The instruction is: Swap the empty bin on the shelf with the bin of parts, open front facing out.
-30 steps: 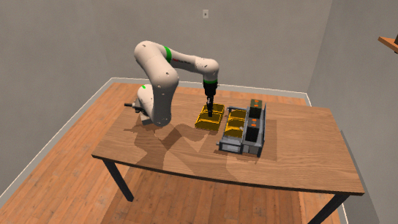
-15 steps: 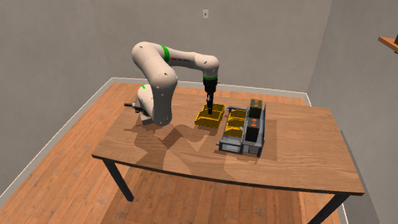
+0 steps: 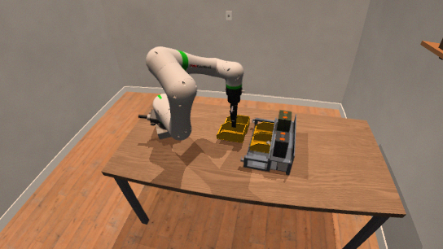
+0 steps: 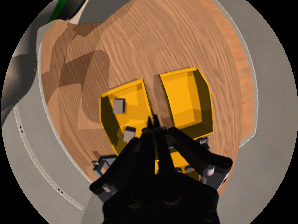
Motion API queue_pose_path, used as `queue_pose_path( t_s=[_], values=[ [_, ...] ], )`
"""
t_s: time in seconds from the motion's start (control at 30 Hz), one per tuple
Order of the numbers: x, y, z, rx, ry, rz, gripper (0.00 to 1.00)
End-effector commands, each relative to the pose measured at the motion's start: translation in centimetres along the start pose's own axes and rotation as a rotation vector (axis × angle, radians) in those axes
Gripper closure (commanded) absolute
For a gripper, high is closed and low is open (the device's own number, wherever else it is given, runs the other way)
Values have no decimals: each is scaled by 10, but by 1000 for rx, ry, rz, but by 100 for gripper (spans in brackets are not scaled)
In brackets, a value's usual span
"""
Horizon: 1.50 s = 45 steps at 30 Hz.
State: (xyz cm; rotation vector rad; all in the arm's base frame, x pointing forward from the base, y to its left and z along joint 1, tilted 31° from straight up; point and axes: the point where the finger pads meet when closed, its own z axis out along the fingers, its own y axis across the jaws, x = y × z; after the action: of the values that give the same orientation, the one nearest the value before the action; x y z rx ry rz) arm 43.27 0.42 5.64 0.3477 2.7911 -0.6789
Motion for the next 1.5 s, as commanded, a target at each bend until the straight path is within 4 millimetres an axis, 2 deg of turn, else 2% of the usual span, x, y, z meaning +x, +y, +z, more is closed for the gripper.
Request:
queue_pose_path(
  t_s=[0.0,0.1,0.17,0.43,0.6,1.3,1.47],
  values=[
    [0,-11,0,0,-1,0,90],
    [2,-31,0,0,-1,1,90],
    [2,-31,0,0,-1,1,90],
    [7,-100,2,0,-1,1,90],
    [9,-126,3,0,-1,1,90],
    [5,-130,3,0,-1,1,90],
    [-18,-130,3,0,-1,1,90]
  ],
)
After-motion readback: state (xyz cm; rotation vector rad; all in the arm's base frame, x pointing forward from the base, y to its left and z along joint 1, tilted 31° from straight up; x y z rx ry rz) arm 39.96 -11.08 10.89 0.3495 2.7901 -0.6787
